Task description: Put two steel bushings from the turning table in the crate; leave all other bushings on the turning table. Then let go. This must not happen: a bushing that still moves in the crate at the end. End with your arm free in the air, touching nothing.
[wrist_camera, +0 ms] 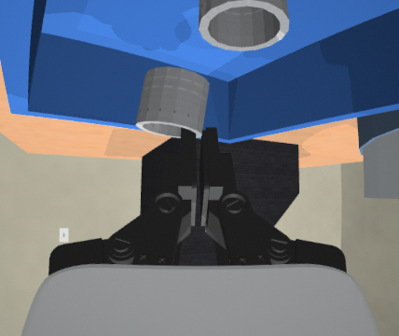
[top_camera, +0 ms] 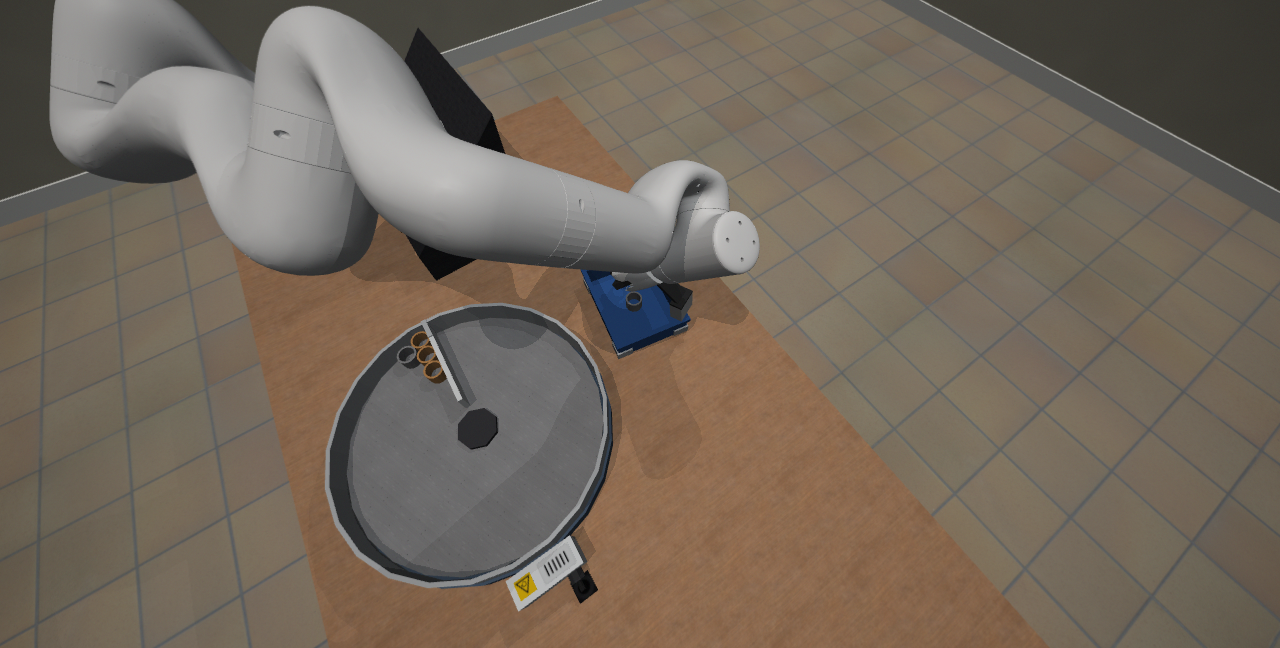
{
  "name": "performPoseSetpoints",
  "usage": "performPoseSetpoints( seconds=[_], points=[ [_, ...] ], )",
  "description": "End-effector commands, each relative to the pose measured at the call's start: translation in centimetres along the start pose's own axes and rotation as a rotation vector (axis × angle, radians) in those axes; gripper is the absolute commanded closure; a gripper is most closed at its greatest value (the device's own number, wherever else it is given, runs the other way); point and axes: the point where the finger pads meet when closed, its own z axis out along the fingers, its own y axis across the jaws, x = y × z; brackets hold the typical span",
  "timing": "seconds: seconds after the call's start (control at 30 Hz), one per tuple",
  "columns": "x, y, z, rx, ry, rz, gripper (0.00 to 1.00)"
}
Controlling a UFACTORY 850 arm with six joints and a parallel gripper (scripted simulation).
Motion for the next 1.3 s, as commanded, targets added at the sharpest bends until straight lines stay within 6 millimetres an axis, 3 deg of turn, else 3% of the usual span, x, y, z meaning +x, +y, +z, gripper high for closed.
performPoseSetpoints(
  seconds=[0.0,0.4,1.27],
  points=[
    [0.4,0.0,0.3,0.001,0.002,0.0,1.0],
    [1.2,0.0,1.3,0.001,0.002,0.0,1.0],
    [1.4,0.0,1.6,0.001,0.002,0.0,1.0]
  ],
)
